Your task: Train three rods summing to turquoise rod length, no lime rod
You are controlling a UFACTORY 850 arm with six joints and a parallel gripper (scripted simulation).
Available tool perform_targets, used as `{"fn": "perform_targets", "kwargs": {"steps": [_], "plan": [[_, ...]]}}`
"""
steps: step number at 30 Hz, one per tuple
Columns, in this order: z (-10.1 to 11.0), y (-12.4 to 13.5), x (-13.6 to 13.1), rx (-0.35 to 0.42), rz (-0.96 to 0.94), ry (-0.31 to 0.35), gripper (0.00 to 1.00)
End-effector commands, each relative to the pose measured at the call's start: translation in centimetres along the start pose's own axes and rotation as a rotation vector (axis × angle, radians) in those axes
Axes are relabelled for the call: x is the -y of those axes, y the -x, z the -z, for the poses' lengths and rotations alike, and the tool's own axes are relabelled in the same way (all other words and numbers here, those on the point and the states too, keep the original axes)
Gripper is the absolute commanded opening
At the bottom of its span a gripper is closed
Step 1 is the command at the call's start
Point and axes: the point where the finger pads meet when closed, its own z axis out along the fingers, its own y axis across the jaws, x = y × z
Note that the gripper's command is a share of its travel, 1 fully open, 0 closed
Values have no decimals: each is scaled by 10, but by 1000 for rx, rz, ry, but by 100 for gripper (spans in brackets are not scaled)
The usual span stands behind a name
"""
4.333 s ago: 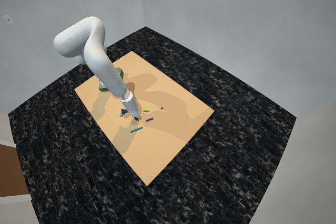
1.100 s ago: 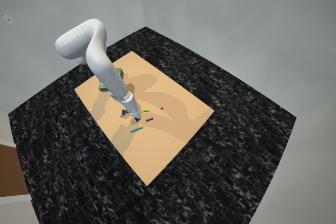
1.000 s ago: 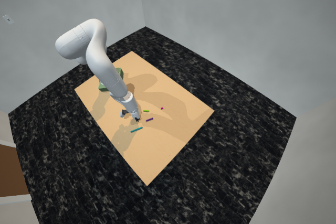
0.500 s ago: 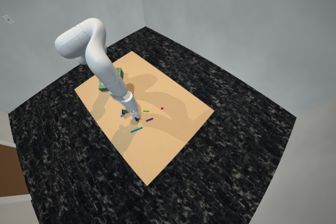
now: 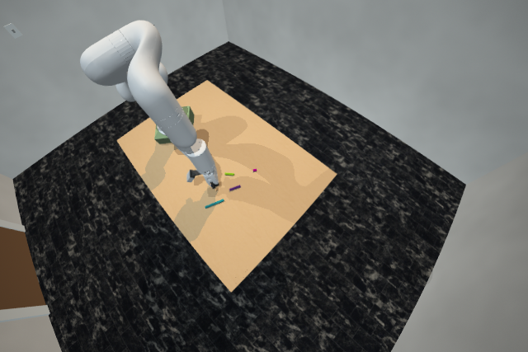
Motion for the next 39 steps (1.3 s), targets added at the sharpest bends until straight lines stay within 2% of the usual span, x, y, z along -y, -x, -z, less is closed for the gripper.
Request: {"fn": "perform_targets", "kwargs": {"steps": [1,14,22,34,35,39], "plan": [[8,0,1,-10,1,14,24],[43,1,1,-10,1,14,24],[57,1,1,-10,1,14,24],[64,1,2,-10,1,14,24],[64,1,2,-10,1,14,100],[64,1,2,-10,1,14,100]]}}
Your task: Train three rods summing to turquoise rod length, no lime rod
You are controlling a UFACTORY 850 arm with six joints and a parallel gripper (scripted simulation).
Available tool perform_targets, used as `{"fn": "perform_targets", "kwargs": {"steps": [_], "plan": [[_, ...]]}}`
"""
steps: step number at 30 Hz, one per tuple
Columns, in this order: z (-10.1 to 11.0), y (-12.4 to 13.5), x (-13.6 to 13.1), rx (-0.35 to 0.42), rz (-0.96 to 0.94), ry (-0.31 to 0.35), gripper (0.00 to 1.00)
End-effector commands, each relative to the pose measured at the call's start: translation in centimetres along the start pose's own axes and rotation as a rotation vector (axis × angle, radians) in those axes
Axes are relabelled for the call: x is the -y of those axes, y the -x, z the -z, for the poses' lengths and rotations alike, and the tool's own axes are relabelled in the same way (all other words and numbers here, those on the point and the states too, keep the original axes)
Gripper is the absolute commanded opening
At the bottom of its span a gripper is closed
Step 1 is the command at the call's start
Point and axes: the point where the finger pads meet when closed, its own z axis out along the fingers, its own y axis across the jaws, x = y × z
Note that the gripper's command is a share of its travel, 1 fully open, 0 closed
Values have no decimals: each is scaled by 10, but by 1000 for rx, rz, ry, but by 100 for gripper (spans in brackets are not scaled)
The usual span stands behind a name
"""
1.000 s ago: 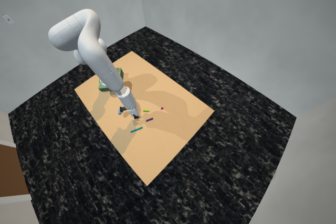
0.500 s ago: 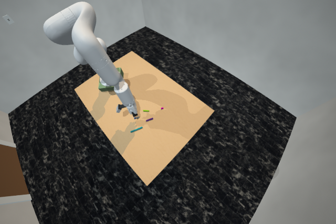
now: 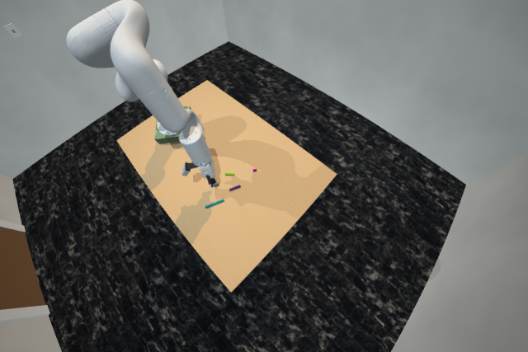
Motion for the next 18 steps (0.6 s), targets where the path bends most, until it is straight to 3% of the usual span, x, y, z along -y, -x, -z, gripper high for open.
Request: {"fn": "perform_targets", "kwargs": {"steps": [1,16,18], "plan": [[1,0,1,-9,2,52,100],[1,1,2,-9,4,52,100],[-5,18,12,-10,28,51,100]]}}
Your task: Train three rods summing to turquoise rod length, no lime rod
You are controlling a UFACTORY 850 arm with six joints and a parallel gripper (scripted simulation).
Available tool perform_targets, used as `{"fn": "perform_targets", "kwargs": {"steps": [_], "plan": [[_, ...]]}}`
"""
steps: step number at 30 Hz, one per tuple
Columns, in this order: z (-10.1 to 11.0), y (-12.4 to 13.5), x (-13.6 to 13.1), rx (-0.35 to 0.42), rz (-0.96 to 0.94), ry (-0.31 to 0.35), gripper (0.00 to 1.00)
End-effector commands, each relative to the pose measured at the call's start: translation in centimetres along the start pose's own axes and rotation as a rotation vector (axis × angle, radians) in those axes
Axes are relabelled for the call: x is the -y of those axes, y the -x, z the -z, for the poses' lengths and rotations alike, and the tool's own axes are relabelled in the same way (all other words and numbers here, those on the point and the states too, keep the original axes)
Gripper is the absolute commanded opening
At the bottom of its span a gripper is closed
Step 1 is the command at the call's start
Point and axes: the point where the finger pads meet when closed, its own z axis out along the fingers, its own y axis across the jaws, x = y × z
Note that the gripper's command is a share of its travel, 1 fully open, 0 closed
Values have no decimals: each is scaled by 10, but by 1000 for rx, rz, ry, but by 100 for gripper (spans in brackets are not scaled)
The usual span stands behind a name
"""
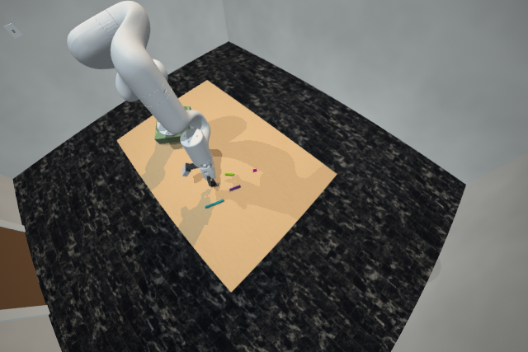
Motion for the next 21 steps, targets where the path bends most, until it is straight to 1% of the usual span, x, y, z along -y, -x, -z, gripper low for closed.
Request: {"fn": "perform_targets", "kwargs": {"steps": [1,3,8,10,11,13,14,21], "plan": [[-9,34,20,2,48,16,100],[-11,43,24,2,60,16,100],[-22,80,37,4,107,16,100],[-22,80,37,4,107,16,100],[-24,88,40,4,117,17,100],[-25,91,41,5,121,17,100],[-25,91,41,5,121,17,24],[-25,91,41,5,121,17,24]]}}
